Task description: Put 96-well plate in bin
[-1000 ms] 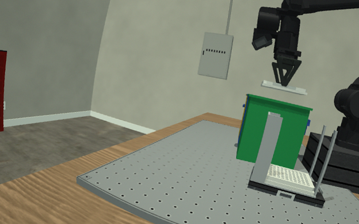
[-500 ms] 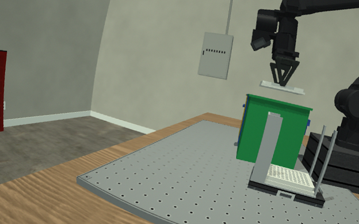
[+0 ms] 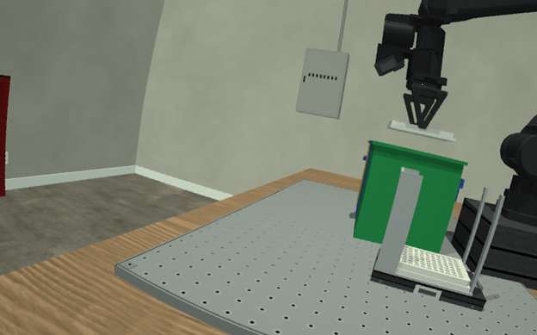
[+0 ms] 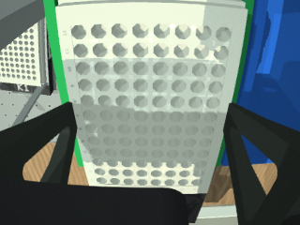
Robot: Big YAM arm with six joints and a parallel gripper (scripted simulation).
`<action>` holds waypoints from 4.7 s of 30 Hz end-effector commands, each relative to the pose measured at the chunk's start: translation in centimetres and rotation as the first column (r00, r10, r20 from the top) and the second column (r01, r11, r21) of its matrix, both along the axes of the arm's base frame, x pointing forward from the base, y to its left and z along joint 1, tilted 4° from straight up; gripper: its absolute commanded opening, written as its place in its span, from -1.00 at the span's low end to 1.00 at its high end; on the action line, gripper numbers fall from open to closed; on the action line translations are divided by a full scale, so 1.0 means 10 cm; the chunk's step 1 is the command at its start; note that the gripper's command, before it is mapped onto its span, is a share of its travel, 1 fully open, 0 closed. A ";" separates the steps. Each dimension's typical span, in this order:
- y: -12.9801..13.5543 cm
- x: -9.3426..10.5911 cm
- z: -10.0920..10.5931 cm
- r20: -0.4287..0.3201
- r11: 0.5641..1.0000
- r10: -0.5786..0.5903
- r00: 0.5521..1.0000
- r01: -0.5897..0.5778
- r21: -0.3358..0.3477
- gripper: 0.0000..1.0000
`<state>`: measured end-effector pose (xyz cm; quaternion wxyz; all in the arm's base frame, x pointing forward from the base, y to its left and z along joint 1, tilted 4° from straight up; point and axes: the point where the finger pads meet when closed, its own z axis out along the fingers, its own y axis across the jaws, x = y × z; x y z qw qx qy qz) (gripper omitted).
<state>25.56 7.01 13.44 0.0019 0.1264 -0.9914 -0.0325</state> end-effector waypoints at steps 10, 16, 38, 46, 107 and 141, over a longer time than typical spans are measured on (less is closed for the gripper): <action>0.11 0.24 0.22 0.063 1.000 0.005 0.998 -0.006 0.019 -1.00; 0.11 0.23 0.20 0.059 1.000 0.004 0.998 -0.005 0.018 -1.00; 0.09 0.12 -0.06 0.026 1.000 0.004 1.000 -0.004 0.010 -1.00; 0.08 0.05 -0.23 0.004 1.000 0.004 1.000 -0.004 0.005 -1.00; 0.11 0.13 -0.24 0.035 1.000 0.005 0.999 -0.005 0.013 -1.00; 0.10 0.04 -0.53 0.009 1.000 0.005 1.000 -0.005 0.006 -1.00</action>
